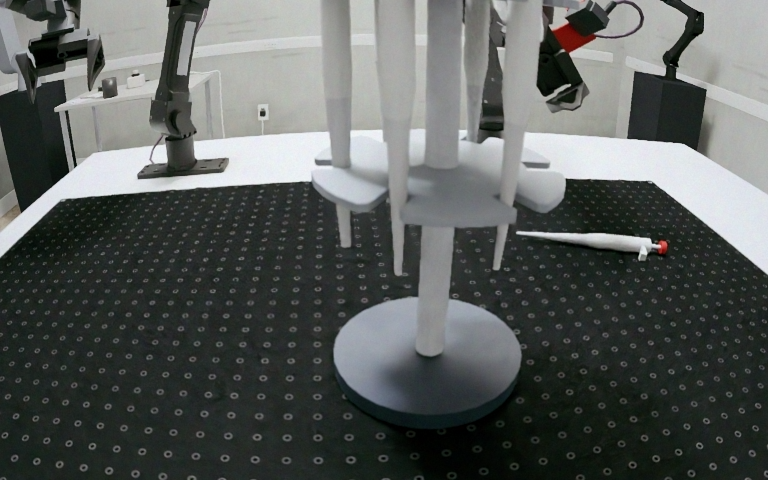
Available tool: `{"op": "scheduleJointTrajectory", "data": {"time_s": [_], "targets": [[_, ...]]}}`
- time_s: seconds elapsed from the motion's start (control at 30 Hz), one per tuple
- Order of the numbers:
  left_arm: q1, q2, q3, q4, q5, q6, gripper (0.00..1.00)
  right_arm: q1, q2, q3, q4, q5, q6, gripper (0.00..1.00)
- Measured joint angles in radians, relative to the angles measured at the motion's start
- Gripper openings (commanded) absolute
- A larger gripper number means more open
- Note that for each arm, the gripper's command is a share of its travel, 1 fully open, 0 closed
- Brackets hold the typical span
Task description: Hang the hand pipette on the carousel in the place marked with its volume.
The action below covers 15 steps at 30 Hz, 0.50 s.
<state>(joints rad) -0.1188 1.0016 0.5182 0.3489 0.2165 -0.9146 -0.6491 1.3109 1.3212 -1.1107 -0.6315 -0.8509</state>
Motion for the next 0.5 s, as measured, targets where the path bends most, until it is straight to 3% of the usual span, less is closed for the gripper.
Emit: {"op": "scheduleJointTrajectory", "data": {"time_s": [0.17,0.5], "targets": [[0.183,-0.025,0.024,-0.187,0.168,0.175,1.00,0.000,0.000,0.000,0.000,0.000,0.000,1.00],[0.474,-0.031,0.212,-0.533,0.428,0.585,1.00,0.000,0.000,0.000,0.000,0.000,0.000,1.00]]}}
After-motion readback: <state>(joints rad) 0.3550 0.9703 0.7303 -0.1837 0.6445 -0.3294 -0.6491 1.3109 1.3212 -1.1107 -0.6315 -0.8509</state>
